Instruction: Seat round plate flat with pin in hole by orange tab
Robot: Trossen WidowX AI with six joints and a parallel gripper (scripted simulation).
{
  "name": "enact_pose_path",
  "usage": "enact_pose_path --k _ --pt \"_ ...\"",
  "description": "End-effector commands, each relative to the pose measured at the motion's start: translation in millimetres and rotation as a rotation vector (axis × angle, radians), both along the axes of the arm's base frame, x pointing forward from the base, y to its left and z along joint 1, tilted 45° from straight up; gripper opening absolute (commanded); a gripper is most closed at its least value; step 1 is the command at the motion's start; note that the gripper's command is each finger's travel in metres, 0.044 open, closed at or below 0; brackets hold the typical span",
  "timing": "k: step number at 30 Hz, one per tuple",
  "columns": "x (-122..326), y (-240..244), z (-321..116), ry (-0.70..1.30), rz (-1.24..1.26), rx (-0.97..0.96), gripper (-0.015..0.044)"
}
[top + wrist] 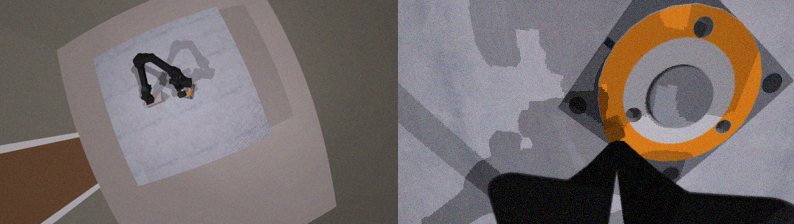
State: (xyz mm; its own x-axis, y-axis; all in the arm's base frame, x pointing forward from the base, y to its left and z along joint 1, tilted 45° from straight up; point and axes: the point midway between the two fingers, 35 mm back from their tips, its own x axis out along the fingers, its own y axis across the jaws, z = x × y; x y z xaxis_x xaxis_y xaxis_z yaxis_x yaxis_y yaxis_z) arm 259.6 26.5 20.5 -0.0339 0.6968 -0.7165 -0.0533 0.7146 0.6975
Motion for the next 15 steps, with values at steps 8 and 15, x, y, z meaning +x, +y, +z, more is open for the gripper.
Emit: enact_pose_path --k 8,15 --pt "13 5 10 -0.007 -0.004 0.002 0.0000" --pt "21 7 13 -0.008 -0.004 0.002 0.0000"
